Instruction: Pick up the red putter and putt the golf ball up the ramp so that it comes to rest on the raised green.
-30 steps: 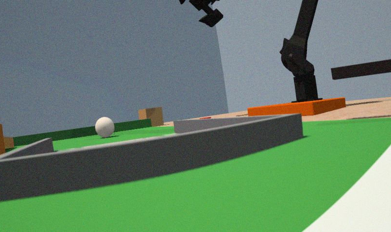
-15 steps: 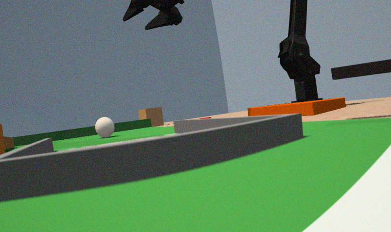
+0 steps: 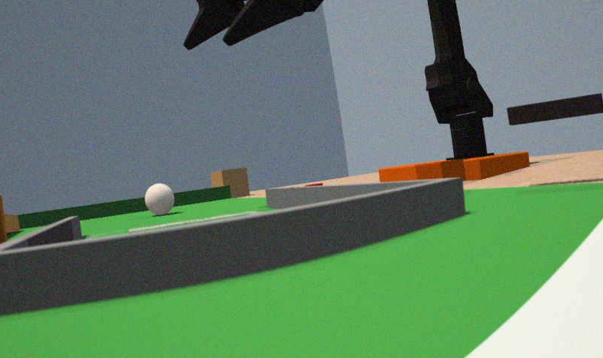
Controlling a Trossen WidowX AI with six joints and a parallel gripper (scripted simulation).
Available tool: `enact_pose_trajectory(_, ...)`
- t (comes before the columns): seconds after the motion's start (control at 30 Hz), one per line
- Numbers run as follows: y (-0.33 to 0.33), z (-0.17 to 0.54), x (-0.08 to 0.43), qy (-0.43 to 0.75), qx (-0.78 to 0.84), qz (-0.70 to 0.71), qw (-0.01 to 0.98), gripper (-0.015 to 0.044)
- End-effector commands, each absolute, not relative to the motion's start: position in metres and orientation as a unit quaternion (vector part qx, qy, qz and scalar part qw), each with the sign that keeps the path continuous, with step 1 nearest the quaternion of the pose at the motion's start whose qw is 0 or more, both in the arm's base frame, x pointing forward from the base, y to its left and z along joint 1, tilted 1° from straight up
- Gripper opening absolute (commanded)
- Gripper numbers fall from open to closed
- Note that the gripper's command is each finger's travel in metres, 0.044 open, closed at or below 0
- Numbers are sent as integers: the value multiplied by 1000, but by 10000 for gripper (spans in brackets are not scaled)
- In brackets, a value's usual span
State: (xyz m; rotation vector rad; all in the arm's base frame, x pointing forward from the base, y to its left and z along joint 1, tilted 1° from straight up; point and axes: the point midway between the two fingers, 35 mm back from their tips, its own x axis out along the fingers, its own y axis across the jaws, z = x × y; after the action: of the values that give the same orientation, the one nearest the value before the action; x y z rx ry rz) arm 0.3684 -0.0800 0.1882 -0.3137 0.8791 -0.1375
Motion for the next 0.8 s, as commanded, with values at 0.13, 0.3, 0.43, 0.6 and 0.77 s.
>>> enact_pose_trajectory(0.13, 52, 145, 347, 468, -316, 244, 788, 440)
enact_pose_trajectory(0.3, 127, 124, 303, 447, -400, 435, 671, 440)
enact_pose_trajectory(0.43, 173, 113, 258, 409, -445, 565, 561, 440)
enact_pose_trajectory(0.6, 184, 112, 254, 401, -450, 586, 541, 440)
enact_pose_trajectory(0.77, 184, 112, 254, 401, -450, 586, 541, 440)
